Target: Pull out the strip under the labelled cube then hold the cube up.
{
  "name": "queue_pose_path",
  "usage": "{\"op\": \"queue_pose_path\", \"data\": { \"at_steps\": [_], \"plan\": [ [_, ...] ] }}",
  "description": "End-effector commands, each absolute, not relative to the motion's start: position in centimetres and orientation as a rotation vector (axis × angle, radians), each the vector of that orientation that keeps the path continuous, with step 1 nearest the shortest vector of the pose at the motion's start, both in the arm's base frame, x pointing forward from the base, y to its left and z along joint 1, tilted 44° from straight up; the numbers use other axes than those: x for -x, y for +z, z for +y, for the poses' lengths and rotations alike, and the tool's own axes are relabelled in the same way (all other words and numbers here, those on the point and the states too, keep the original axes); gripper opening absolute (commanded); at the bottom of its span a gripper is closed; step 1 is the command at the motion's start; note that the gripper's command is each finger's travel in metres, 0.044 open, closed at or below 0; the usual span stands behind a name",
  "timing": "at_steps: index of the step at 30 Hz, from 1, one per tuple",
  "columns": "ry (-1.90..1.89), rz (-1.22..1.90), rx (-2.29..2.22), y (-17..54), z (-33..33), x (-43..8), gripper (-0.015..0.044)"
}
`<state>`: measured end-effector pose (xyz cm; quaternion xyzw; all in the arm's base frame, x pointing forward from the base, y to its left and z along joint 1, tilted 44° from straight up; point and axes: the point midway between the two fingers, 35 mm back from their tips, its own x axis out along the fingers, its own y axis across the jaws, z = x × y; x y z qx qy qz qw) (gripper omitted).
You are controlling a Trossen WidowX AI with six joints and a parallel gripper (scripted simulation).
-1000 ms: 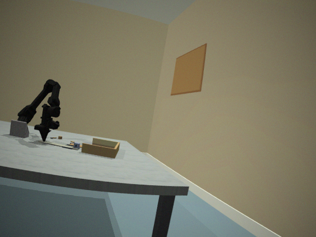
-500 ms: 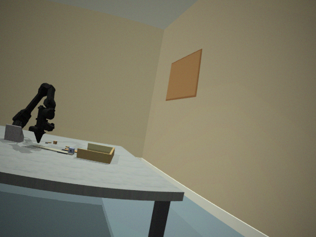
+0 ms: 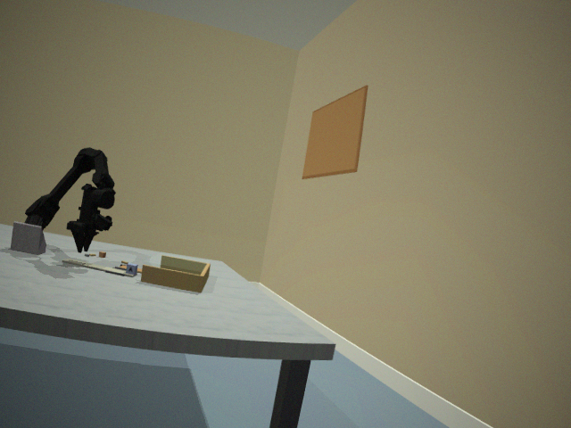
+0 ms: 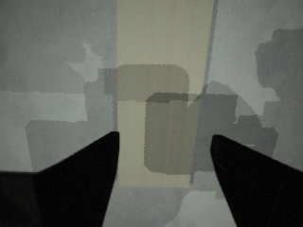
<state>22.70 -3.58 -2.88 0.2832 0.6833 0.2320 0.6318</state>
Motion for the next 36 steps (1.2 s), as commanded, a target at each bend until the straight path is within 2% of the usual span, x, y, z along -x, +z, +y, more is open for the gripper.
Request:
{"op": "queue_pose_path", "data": {
  "at_steps": [1, 5, 36],
  "plan": [
    [0.528, 1.557, -0.654, -2.8, -3.8, -24.2, 0.0341],
    [0.528, 1.557, -0.653, -2.8, -3.9, -25.5, 0.0440],
    [0.529, 1.552, -0.651, -2.6, -4.8, -35.6, 0.0440]
  ]
}}
